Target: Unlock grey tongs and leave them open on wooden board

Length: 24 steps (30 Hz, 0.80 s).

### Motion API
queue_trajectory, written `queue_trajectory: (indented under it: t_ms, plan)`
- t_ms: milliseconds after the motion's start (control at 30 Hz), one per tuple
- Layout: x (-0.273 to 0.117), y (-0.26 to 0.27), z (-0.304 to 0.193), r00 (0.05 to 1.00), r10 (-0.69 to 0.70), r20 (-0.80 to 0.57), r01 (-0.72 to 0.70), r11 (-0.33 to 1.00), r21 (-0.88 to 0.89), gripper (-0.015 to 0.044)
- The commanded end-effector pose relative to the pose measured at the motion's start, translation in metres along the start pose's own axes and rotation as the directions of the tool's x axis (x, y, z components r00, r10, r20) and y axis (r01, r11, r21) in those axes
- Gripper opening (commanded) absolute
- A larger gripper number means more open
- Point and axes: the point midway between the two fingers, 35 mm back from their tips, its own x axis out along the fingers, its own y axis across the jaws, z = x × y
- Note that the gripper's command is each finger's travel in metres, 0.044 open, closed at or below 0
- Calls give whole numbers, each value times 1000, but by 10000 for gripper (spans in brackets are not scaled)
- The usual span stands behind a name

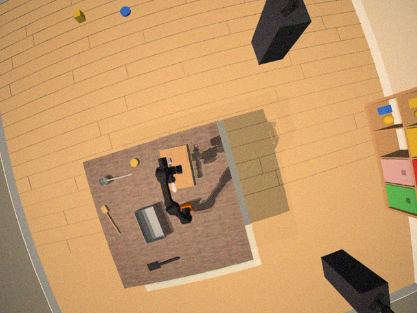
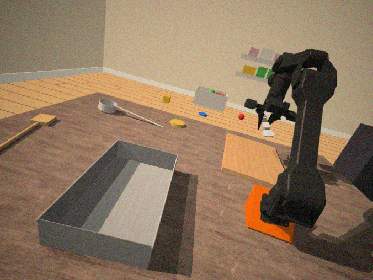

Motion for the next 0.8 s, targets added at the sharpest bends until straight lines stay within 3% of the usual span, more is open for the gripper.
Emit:
queue_trajectory:
  t_ms: [0, 333, 767]
  plan:
    - [0, 12, -5, 1000, 2, -5, -3, 999, -39, -150]
    - [-1, 12, -6, 1000, 2, -20, -3, 999, -39, -150]
    - [-8, 11, -19, 979, -3, -204, -5, 999, -40, -150]
